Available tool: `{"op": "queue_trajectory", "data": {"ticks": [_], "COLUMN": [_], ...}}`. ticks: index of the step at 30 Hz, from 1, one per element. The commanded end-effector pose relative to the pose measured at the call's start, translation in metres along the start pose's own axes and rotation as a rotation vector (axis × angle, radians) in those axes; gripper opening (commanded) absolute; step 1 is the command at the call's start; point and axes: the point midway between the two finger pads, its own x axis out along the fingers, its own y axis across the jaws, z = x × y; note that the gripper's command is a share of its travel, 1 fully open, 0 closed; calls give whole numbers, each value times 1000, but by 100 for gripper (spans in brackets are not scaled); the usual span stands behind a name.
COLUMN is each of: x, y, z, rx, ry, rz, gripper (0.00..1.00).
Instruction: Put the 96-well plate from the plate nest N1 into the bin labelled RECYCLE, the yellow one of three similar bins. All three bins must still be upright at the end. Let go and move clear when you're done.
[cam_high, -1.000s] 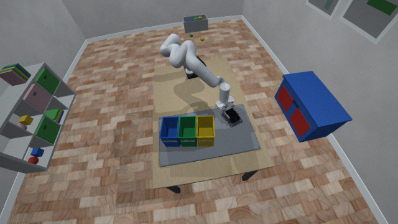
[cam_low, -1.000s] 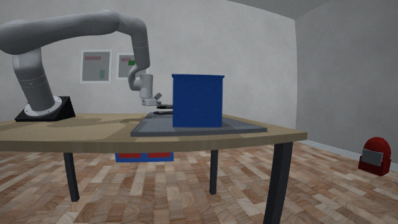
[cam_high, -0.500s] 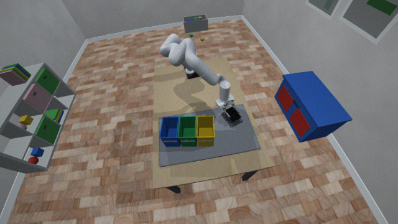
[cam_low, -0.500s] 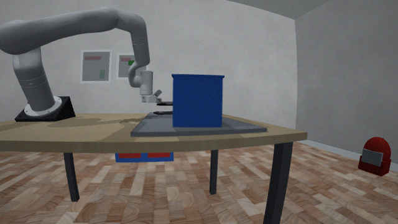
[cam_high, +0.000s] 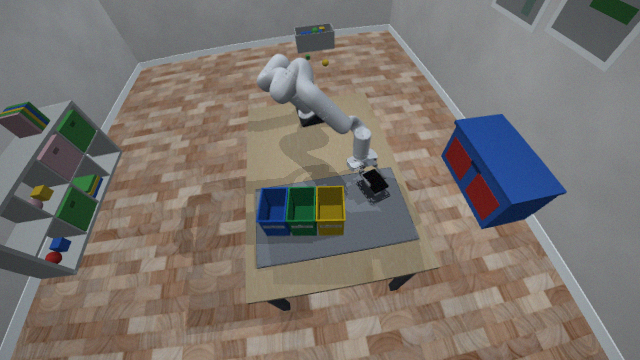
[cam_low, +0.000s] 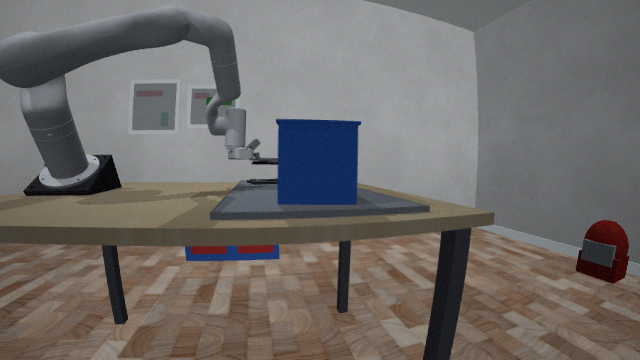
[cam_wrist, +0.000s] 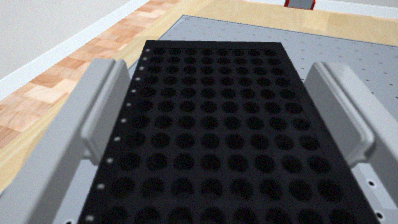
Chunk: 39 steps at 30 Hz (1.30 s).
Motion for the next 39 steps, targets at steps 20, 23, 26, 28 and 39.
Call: {"op": "queue_trajectory", "data": {"ticks": [20,23,26,28,39], "x": [1,1,1,1,1], "y": [0,0,0,0,0], "z": [38,43,47,48,67], "rx": [1,1,1,1,1], "ry": [-2,-2,-2,-2,-2], "rz": [-1,-1,-1,-1,-1], "gripper": [0,0,0,0,0]}}
